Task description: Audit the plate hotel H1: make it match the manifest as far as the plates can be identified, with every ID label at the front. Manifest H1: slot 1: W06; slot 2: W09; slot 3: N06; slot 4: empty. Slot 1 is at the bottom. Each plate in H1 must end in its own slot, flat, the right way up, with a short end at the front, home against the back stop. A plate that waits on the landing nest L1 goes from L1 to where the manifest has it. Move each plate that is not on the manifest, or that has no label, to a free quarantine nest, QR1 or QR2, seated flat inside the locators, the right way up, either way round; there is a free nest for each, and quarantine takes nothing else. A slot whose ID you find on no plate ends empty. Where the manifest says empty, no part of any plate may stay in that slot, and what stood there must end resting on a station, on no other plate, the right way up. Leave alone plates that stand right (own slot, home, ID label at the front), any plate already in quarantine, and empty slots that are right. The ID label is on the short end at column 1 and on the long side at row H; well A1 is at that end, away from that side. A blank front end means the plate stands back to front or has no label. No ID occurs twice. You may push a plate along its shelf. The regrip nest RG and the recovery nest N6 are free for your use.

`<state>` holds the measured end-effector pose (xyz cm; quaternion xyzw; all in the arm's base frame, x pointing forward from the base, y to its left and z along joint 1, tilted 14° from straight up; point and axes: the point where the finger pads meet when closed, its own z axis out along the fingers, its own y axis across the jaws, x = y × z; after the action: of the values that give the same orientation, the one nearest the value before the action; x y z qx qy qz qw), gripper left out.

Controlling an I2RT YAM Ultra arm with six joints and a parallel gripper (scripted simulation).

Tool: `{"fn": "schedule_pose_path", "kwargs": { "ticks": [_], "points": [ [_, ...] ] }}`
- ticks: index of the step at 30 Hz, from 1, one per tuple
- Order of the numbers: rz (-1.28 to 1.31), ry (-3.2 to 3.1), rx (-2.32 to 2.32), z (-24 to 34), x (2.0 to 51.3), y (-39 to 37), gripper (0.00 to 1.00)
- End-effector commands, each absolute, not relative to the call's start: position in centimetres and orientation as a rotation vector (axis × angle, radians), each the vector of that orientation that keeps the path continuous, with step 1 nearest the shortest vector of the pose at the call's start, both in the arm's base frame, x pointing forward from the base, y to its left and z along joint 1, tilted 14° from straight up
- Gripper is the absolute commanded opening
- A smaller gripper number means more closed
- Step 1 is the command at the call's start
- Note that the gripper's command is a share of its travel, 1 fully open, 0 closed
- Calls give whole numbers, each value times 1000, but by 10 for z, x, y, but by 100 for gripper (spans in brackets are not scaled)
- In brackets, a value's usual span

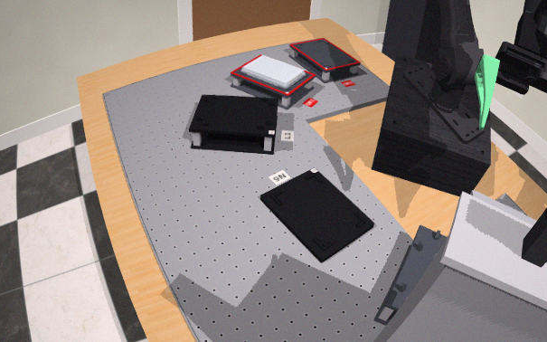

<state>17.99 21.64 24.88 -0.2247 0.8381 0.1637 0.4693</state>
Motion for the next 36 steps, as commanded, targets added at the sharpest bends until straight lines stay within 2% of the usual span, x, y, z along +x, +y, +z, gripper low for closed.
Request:
{"fn": "schedule_pose_path", "kwargs": {
  "ticks": [1, 29, 36],
  "points": [
    [384, 2058, -544, 261, 178, 211, 100],
    [391, 2054, -539, 340, 163, 195, 100],
    [390, 2052, -528, 342, 164, 192, 100]
  ]
}}
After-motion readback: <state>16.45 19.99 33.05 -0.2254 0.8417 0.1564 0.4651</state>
